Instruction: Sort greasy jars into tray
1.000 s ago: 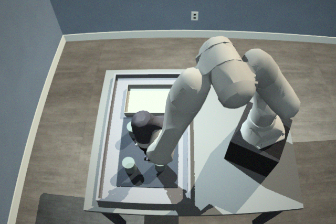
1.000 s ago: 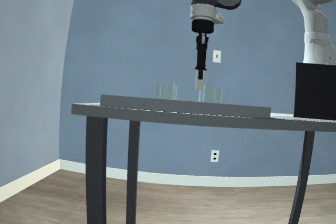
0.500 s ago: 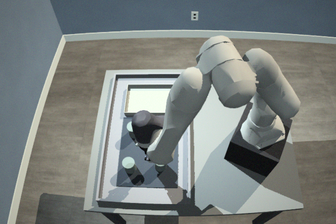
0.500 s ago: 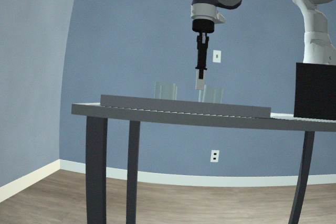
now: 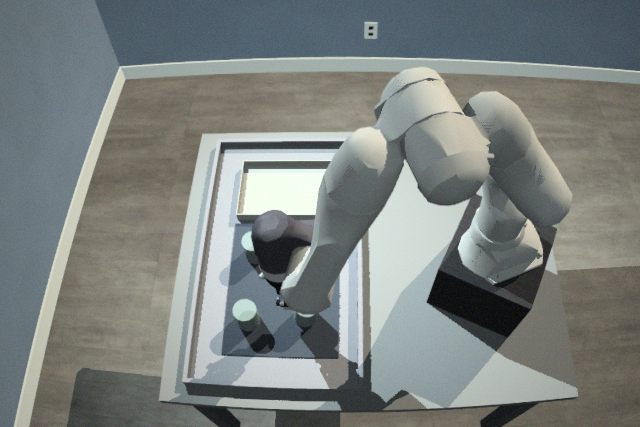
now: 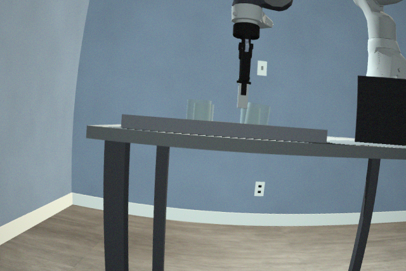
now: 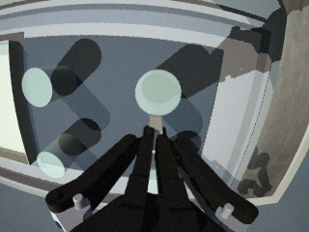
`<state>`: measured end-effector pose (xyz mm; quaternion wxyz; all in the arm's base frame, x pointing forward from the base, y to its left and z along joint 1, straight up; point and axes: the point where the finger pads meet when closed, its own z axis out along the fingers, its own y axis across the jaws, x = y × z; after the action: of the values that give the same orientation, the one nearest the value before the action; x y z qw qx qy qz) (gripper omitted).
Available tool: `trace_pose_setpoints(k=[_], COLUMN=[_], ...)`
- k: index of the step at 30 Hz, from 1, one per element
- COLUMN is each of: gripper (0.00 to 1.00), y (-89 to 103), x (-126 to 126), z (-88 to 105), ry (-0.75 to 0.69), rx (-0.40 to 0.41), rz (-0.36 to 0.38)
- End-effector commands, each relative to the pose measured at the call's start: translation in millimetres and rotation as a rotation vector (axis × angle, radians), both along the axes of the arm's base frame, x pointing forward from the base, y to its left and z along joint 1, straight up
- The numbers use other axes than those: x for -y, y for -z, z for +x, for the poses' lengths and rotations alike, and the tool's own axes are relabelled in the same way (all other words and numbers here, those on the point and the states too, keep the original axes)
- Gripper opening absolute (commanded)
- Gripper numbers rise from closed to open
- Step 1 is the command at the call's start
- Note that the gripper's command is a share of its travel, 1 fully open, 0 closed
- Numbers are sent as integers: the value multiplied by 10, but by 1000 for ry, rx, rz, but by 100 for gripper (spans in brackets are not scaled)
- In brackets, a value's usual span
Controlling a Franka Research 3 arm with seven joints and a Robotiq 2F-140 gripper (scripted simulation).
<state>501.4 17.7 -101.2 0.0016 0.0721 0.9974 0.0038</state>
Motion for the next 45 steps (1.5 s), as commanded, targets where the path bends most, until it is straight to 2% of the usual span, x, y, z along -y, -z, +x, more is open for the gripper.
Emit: trace_pose_setpoints(k=[1,29,42,45], gripper=[0,0,0,0], y=[-5,-33,50,50], x=[0,-5,34,34], z=[-8,-43,231,231], ry=[-1,-1,-1,-1], rx=[0,0,0,0], rz=[-1,-1,-1,-1])
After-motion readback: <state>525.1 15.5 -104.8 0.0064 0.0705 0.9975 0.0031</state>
